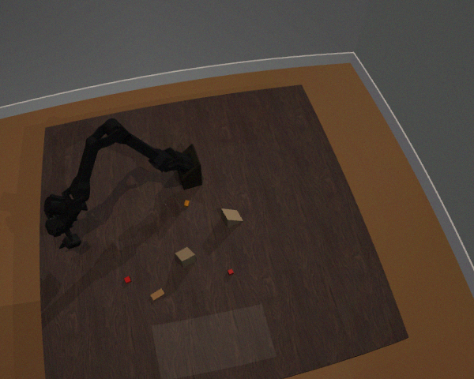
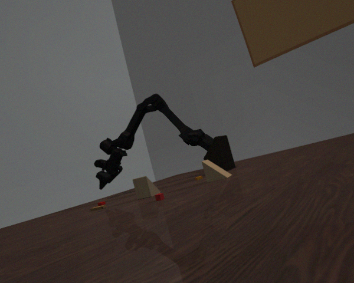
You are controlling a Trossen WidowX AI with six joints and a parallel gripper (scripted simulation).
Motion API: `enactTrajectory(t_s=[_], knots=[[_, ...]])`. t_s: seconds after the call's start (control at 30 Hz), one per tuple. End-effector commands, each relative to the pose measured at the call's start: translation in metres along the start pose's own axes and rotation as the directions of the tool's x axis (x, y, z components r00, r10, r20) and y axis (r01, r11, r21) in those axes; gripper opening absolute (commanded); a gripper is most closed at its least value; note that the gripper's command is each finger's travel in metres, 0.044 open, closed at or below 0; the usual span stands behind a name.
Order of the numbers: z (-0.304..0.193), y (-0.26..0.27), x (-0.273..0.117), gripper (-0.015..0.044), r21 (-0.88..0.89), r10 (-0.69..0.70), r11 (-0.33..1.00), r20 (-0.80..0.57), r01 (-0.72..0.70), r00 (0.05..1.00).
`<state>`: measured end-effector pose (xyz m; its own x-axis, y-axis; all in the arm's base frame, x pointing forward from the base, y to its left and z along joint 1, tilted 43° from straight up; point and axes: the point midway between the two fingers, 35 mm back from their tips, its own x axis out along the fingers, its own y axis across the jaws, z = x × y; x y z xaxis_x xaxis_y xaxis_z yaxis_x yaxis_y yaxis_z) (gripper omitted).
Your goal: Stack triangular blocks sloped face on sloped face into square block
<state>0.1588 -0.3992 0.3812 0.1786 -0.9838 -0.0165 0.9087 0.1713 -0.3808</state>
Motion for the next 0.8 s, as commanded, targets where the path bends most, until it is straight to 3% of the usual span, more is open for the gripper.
enactTrajectory(t_s=[0.0,0.27,0.43,0.77], knots=[[-0.009,0.059,0.003,0.044,0.002,0.132,0.991,-0.086,-0.133,0.987],[-0.032,0.166,-0.026,0.044,-0.03,0.373,0.917,-0.287,-0.397,0.883],[-0.045,0.221,-0.054,0.044,-0.077,0.45,0.853,-0.393,-0.516,0.802],[-0.098,0.332,-0.157,0.044,-0.233,0.426,0.643,-0.683,-0.73,0.593]])
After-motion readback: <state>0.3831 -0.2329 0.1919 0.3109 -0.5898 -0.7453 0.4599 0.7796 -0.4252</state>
